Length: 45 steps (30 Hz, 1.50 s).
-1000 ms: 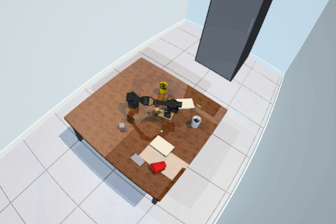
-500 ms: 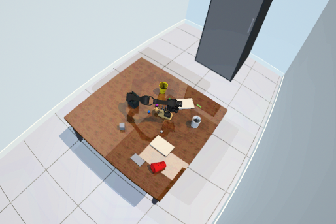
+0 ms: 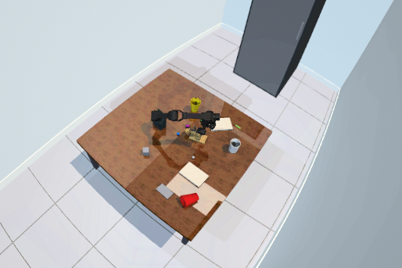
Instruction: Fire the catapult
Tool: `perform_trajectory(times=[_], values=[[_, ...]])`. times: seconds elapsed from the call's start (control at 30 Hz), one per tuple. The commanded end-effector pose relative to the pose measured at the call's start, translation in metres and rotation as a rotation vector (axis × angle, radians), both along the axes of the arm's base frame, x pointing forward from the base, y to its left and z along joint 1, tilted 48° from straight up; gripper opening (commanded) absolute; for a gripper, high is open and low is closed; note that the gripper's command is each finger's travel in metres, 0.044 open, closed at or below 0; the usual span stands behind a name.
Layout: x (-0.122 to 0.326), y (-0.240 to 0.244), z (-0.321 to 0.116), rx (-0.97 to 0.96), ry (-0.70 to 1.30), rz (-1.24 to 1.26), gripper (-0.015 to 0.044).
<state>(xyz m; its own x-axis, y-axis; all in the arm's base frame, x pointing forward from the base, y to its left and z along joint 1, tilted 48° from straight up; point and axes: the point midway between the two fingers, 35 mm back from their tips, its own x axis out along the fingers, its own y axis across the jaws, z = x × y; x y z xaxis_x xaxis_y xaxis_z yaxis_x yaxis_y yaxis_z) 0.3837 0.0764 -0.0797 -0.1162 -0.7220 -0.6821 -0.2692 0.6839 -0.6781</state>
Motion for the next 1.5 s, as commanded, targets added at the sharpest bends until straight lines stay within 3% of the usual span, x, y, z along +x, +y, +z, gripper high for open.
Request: perform_trajectory(times=[0.0,0.23,1.47], values=[[-0.001,0.007,0.006,0.000,-0.009,0.008,0.0440],[-0.006,-0.028,-0.026,-0.002,-0.010,0.008,0.0440],[-0.012,-0.066,-0.061,-0.004,-0.010,0.008,0.0440]])
